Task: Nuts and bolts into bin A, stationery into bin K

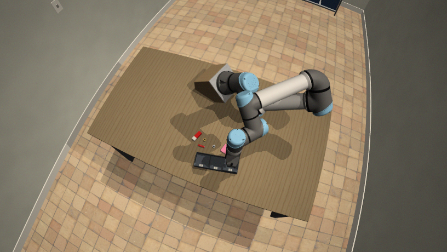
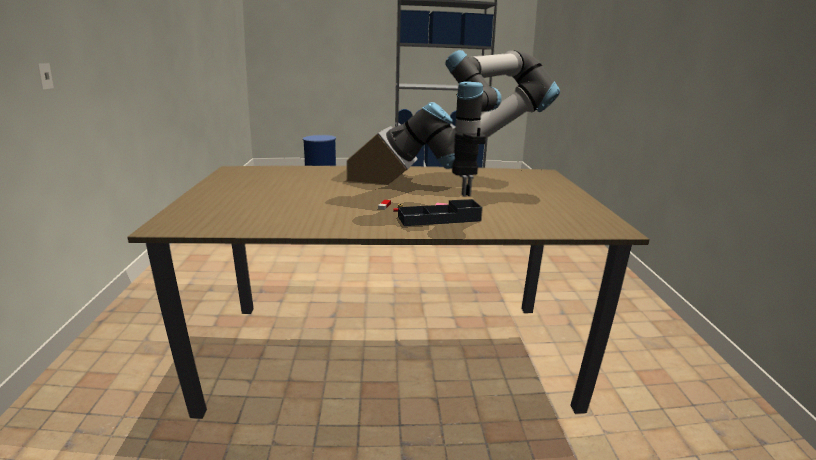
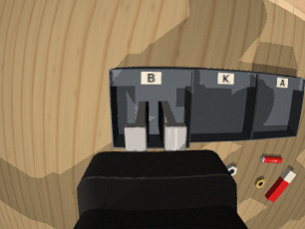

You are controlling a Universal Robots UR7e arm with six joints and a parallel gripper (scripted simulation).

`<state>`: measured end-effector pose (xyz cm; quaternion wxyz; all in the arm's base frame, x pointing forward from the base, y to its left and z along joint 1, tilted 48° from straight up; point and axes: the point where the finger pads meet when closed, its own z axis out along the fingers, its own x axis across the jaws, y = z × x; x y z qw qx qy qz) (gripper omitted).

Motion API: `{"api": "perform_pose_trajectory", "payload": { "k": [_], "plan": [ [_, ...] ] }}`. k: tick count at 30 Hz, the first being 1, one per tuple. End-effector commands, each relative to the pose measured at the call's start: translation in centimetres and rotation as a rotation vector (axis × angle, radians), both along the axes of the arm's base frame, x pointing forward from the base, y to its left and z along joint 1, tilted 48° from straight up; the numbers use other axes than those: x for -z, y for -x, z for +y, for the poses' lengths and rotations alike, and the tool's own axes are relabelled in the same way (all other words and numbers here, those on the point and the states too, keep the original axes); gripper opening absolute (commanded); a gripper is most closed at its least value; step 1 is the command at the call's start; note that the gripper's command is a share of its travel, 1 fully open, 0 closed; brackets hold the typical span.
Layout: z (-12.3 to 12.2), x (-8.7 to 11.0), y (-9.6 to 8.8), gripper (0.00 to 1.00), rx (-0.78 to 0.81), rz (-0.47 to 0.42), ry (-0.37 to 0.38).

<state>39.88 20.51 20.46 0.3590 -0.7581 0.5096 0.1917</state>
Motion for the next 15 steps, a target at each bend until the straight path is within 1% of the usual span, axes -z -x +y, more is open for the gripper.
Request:
{"api": "perform_pose_trajectory", "payload": {
  "k": [1, 8, 12, 14, 15],
  "plan": [
    [-1.9, -1.7, 0.2, 0.31, -0.001, 0.000, 0.000],
    [-6.2, -5.6, 0.6, 0.31, -0.001, 0.000, 0.000],
    [-8.2, -7.5, 0.8, 0.31, -0.001, 0.000, 0.000],
    [-8.2, -7.5, 0.8, 0.31, -0.001, 0.000, 0.000],
    [-9.3, -8.4, 0.9, 0.31, -0.001, 0.000, 0.000]
  ]
}}
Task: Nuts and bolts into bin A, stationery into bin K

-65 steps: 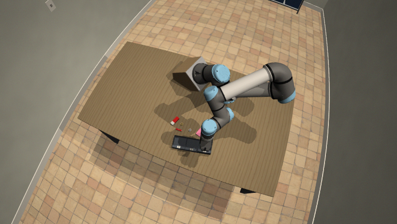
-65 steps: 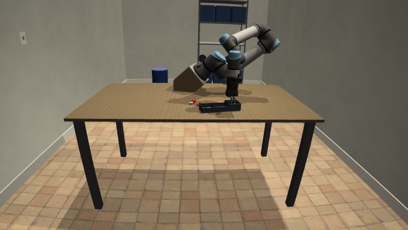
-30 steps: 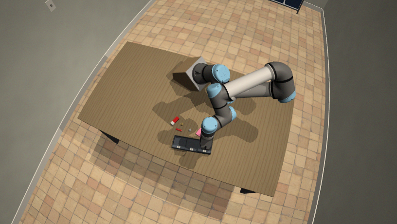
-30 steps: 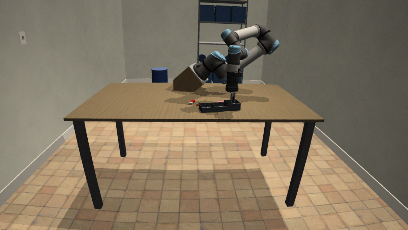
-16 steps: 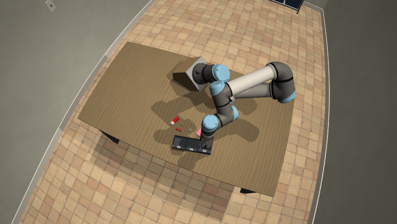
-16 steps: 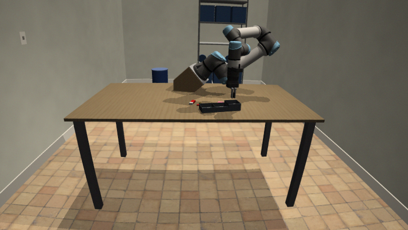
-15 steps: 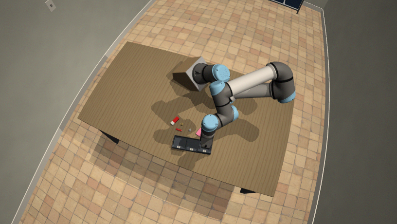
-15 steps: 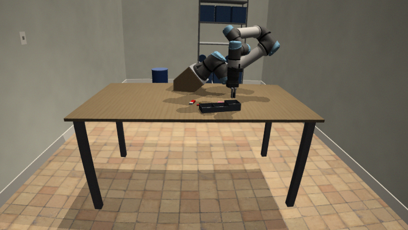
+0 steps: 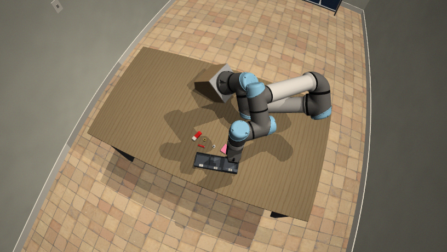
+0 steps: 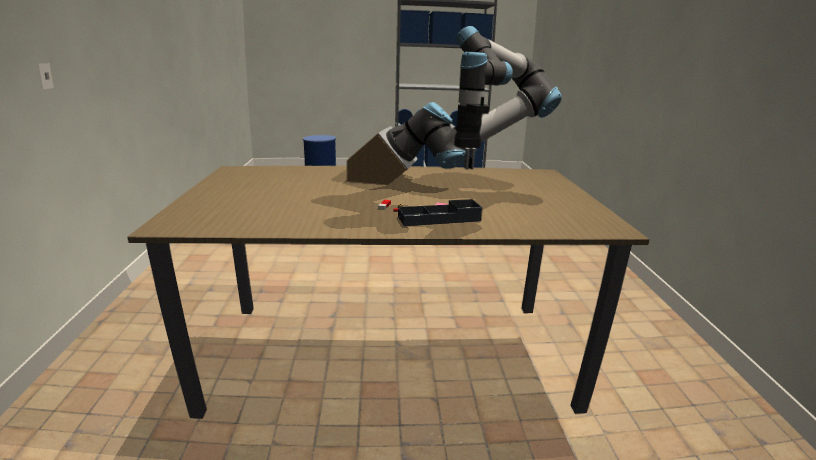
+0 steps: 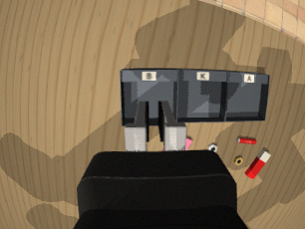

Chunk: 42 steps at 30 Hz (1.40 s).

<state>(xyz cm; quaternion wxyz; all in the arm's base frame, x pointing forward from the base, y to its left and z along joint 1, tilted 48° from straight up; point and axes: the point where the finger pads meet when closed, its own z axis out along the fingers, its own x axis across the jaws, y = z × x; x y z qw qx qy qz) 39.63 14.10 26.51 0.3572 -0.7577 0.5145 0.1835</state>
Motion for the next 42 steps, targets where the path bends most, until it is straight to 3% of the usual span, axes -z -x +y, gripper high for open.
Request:
{"api": "perform_pose_trajectory", "payload": {
  "k": [1, 18, 19, 21, 31, 33, 34, 42],
  "plan": [
    [-3.0, -2.4, 0.7, 0.31, -0.014, 0.007, -0.013],
    [-3.0, -2.4, 0.7, 0.31, -0.014, 0.007, -0.013],
    [-3.1, -1.6, 0.8, 0.64, 0.020, 0.043, -0.017],
    [-3.4, 0.0, 1.1, 0.64, 0.087, 0.117, -0.025],
    [-4.9, 8.1, 2.6, 0.64, 0.254, 0.303, -0.050],
    [-4.9, 8.1, 2.6, 0.64, 0.254, 0.303, -0.050],
    [-5.1, 8.9, 2.8, 0.64, 0.304, 0.359, -0.057],
    [-6.2, 15.3, 4.0, 0.64, 0.433, 0.504, -0.077]
  ]
}}
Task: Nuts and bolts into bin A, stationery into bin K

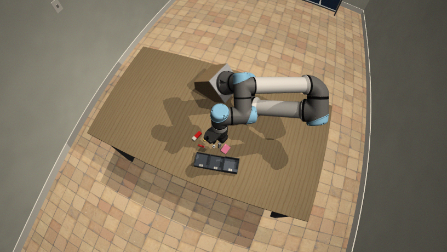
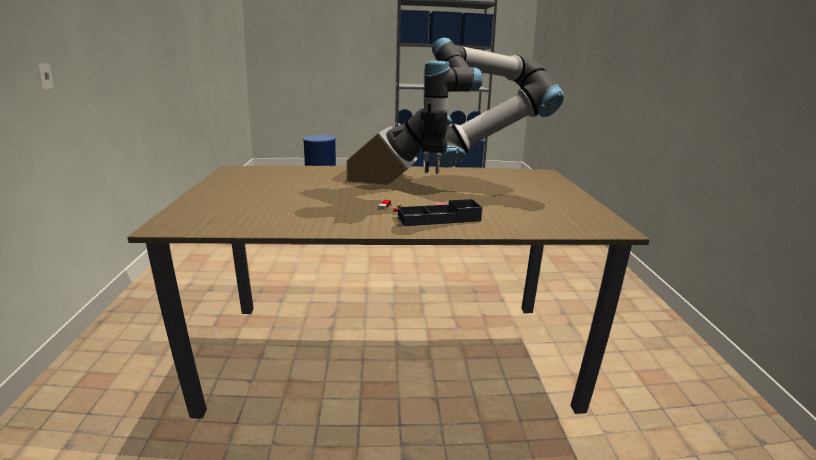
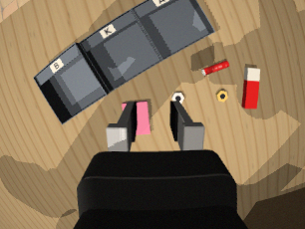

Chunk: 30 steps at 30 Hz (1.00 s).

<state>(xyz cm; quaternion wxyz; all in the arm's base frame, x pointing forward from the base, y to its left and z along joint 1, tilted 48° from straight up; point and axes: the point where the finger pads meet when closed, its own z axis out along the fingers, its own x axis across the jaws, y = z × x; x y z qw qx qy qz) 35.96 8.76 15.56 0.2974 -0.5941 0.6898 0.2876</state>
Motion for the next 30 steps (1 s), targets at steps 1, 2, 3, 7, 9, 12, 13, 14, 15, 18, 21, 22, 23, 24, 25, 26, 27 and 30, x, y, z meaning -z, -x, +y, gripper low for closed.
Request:
{"api": "perform_pose_trajectory", "payload": {
  "k": [1, 2, 3, 7, 9, 12, 13, 14, 15, 18, 21, 22, 23, 24, 25, 26, 27, 30],
  "plan": [
    [-1.0, 5.2, 0.5, 0.64, 0.106, 0.116, -0.007],
    [-1.2, 5.9, 0.6, 0.64, 0.123, 0.135, -0.010],
    [-1.3, 6.7, 0.8, 0.64, 0.139, 0.154, -0.012],
    [-1.7, 8.8, 1.2, 0.64, 0.190, 0.212, -0.019],
    [-1.9, 10.0, 1.4, 0.64, 0.240, 0.269, -0.025],
    [-2.6, 12.4, 1.8, 0.64, 0.284, 0.317, -0.029],
    [-2.8, 12.7, 1.8, 0.64, 0.302, 0.336, -0.031],
    [-3.0, 12.9, 1.8, 0.64, 0.319, 0.355, -0.032],
    [-3.2, 13.1, 1.8, 0.64, 0.336, 0.375, -0.034],
    [-3.5, 13.4, 1.7, 0.64, 0.388, 0.432, -0.038],
    [-3.5, 13.4, 1.5, 0.64, 0.440, 0.488, -0.040],
    [-3.5, 13.3, 1.5, 0.64, 0.457, 0.506, -0.040],
    [-3.4, 13.3, 1.5, 0.64, 0.474, 0.525, -0.040],
    [-3.4, 13.3, 1.5, 0.64, 0.474, 0.525, -0.040],
    [-3.4, 13.3, 1.5, 0.64, 0.474, 0.525, -0.040],
    [-3.3, 13.2, 1.5, 0.64, 0.503, 0.555, -0.039],
    [-3.2, 13.1, 1.5, 0.64, 0.503, 0.555, -0.039],
    [-3.0, 12.8, 1.5, 0.64, 0.503, 0.555, -0.039]
  ]
}}
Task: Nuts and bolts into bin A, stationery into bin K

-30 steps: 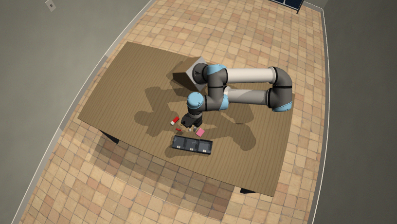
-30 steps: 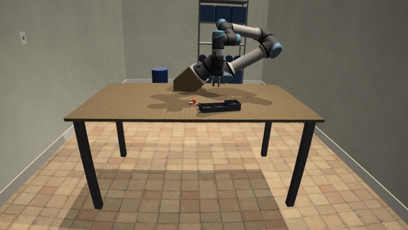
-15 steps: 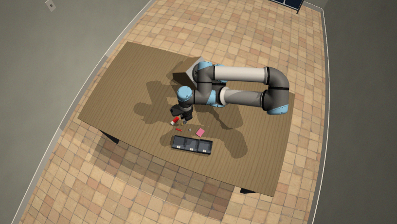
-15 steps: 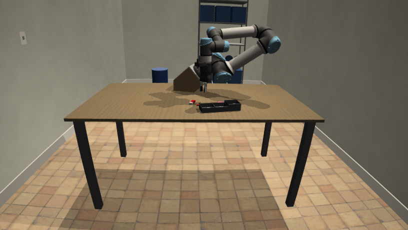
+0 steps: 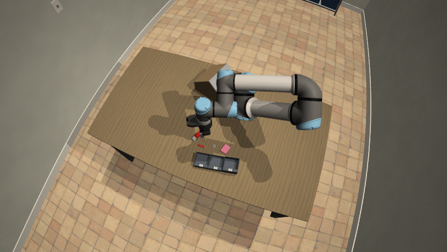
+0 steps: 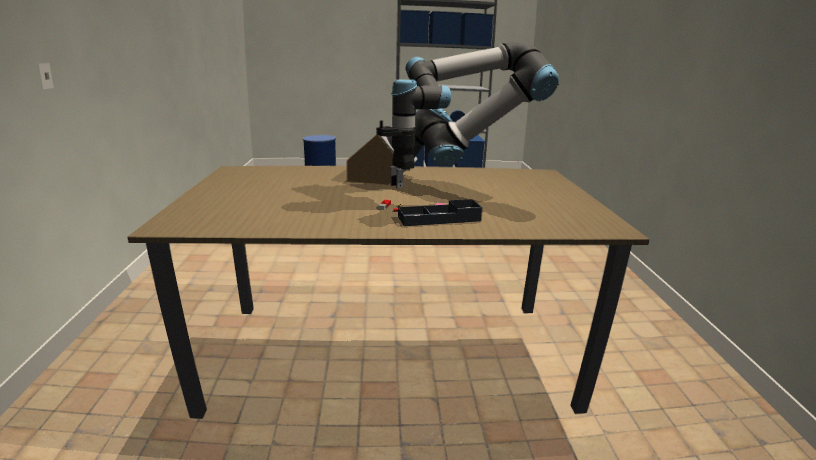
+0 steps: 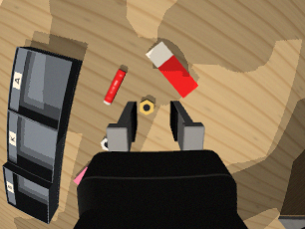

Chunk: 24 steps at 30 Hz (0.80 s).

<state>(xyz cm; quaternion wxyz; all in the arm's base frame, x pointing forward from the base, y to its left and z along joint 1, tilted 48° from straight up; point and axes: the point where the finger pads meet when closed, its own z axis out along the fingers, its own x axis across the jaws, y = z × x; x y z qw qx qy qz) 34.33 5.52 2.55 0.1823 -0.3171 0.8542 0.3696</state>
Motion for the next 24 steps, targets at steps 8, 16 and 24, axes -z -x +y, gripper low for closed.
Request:
{"api": "perform_pose_trajectory", "payload": {
  "k": [8, 16, 24],
  "plan": [
    [0.84, -0.85, 0.05, 0.64, 0.028, 0.034, 0.008],
    [0.96, -0.98, 0.12, 0.64, 0.028, 0.034, 0.008],
    [0.97, -0.98, 0.16, 0.64, 0.028, 0.034, 0.008]
  ]
}}
